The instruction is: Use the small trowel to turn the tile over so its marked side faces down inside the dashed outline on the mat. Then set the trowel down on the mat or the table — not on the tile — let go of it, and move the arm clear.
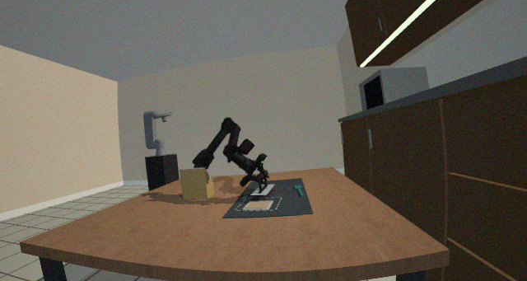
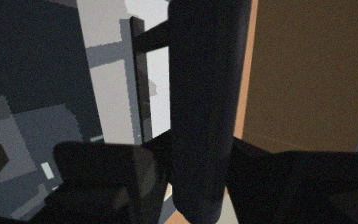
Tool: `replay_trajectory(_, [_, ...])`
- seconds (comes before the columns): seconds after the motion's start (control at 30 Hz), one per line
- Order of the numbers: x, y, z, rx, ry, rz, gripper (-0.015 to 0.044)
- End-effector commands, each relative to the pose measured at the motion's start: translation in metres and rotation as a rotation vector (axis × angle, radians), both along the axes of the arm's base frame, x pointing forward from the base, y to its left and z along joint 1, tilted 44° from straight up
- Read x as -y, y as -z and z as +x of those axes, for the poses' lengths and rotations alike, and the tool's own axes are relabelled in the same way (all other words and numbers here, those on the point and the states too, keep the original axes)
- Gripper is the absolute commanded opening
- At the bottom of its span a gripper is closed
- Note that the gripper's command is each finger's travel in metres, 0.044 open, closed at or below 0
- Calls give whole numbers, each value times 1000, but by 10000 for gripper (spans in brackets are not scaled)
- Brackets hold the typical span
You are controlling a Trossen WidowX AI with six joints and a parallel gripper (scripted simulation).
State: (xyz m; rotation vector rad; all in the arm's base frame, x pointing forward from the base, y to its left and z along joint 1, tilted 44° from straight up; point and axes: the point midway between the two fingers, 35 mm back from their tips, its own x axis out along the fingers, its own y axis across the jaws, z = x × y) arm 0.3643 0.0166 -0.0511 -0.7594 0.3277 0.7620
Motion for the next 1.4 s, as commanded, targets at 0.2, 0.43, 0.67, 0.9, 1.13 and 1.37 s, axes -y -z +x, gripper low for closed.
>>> replay_trajectory(0.2, [-5, -36, 9, 14, 9, -3, 0])
replay_trajectory(0.43, [-12, -60, 10, 12, 10, -1, 0])
replay_trajectory(0.67, [-18, -85, 9, 14, 9, -2, 0])
replay_trajectory(0.9, [-24, -107, 5, 16, 8, -2, 0])
replay_trajectory(1.13, [-24, -108, 5, 16, 8, -2, 0])
replay_trajectory(1.37, [-24, -108, 5, 16, 8, -2, 0])
